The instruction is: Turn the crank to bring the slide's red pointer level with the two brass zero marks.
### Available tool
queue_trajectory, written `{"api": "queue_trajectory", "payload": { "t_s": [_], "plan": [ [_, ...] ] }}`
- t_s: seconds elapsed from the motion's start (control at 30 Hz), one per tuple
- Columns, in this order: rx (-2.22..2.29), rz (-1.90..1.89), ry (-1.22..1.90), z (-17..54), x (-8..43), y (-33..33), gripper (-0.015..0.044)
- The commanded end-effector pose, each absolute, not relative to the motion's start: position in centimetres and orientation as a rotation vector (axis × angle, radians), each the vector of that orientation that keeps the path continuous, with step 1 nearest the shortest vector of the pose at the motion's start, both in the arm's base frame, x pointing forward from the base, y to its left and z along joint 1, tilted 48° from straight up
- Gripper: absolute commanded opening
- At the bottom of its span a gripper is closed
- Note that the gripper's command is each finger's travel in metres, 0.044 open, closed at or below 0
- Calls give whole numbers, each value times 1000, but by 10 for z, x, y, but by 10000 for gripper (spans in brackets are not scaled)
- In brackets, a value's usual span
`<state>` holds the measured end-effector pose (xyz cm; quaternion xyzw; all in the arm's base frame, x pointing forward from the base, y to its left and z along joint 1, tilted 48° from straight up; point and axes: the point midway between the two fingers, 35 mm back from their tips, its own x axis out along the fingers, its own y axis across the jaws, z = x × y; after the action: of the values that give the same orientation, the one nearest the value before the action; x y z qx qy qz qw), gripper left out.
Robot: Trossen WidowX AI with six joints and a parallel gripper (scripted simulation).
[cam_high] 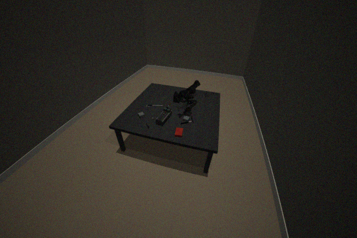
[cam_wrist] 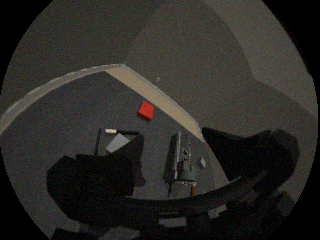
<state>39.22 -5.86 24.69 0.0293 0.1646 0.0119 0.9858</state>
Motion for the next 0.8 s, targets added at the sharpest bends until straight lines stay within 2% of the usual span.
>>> {"api": "queue_trajectory", "payload": {
  "t_s": [0.0,0.77],
  "plan": [
    [97,41,403,229,404,-73,440],
    [458,101,699,122,434,-169,440]
  ]
}}
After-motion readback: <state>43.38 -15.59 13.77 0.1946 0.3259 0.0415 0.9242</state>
